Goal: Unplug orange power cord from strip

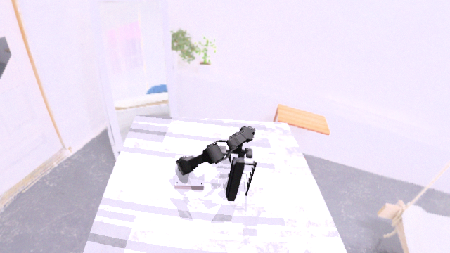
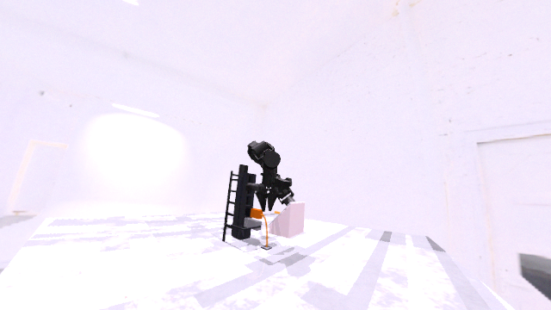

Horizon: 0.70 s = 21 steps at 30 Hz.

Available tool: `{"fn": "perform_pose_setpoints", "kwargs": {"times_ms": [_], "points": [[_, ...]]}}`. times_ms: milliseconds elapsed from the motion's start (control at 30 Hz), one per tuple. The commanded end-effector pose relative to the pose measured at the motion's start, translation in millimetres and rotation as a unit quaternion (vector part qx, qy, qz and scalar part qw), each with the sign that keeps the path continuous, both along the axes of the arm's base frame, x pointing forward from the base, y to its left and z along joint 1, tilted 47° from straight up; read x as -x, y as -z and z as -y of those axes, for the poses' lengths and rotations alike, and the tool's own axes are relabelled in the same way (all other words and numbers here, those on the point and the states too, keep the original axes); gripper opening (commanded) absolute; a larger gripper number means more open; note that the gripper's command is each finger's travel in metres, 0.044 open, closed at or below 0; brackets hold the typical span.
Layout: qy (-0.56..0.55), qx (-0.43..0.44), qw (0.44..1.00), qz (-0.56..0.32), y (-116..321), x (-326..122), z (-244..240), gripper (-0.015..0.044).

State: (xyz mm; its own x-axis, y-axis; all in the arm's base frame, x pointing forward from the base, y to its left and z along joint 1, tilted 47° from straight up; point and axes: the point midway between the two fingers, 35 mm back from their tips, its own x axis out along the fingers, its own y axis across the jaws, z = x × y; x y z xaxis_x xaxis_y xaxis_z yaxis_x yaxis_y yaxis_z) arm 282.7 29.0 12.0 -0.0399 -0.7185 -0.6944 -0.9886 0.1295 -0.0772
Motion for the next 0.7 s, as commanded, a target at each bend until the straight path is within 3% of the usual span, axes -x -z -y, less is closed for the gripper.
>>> {"fn": "perform_pose_setpoints", "kwargs": {"times_ms": [0, 667], "points": [[-0.002, 0.003, 1.000, -0.002, -4, 0, 4, 0.0160], [-0.002, 0.004, 1.000, -0.002, -27, 4, 26, 0.0160]]}}
